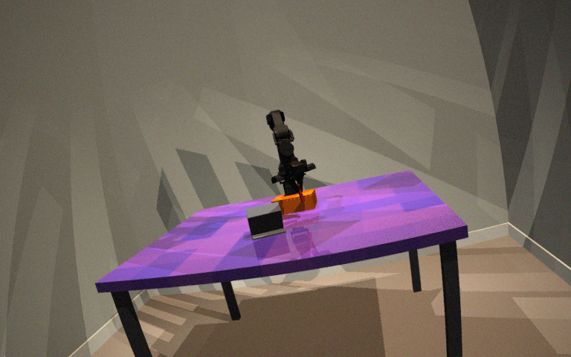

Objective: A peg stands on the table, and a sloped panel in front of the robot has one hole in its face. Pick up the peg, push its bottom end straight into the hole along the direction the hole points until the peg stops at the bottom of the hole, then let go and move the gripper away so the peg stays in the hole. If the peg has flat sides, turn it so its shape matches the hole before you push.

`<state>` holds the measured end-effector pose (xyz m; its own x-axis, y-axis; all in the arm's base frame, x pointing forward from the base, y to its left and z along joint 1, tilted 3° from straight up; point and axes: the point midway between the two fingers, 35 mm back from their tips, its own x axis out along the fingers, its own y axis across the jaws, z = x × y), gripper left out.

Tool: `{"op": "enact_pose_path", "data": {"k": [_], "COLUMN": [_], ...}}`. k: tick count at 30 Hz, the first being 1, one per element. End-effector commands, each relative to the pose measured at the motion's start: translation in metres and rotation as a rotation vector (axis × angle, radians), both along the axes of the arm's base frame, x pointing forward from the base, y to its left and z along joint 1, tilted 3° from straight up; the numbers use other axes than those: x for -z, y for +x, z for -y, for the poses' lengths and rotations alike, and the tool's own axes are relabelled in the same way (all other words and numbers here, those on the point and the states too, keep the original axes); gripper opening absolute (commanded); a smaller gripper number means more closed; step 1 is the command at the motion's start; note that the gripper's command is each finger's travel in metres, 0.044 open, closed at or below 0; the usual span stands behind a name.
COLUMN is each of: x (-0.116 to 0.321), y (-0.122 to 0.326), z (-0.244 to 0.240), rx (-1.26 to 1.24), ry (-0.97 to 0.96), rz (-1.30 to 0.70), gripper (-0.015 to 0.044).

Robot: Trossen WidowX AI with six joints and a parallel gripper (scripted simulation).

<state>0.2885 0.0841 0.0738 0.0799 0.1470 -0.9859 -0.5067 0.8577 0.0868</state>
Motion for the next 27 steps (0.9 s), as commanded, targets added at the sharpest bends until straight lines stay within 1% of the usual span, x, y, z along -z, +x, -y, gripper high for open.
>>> {"op": "enact_pose_path", "data": {"k": [1,27], "x": [0.002,0.008], "y": [0.000,0.014], "z": [0.003,0.026], "rx": [0.005,0.070], "ry": [0.017,0.115], "rz": [0.009,0.103], "gripper": [0.0000,0.0000]}}
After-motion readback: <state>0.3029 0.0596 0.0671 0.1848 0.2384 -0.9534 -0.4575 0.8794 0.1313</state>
